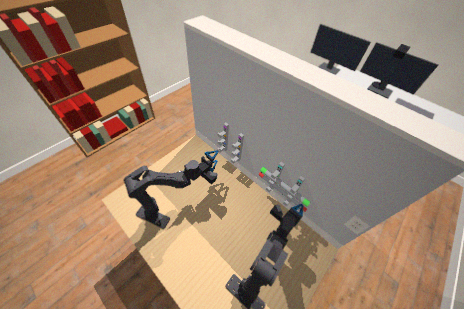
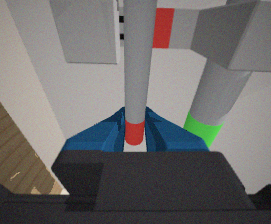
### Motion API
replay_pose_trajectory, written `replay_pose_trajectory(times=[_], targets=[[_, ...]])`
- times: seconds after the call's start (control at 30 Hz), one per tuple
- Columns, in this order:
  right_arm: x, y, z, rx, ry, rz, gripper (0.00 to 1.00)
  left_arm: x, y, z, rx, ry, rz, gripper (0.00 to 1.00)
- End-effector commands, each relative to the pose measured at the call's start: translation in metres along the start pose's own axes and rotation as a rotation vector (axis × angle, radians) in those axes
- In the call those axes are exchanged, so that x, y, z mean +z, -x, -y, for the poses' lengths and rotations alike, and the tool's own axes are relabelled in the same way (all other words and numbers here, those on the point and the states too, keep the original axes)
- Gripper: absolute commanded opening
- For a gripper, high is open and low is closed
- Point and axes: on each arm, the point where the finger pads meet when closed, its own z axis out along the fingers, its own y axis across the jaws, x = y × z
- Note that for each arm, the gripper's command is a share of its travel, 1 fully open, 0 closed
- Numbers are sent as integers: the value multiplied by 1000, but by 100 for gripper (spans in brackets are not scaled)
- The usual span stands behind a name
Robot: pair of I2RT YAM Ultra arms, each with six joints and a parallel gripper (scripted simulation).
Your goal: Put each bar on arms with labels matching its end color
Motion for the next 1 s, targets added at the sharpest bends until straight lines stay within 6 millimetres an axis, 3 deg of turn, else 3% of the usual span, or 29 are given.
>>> replay_pose_trajectory(times=[0.0, 0.97], targets=[[-1, -2, 12, 26, -55, -1, 0, -4, -3, -13, -22, 36, 1, 100], [-1, -2, 2, 26, -55, -1, 0, -4, -3, -13, -22, 36, 1, 100]])
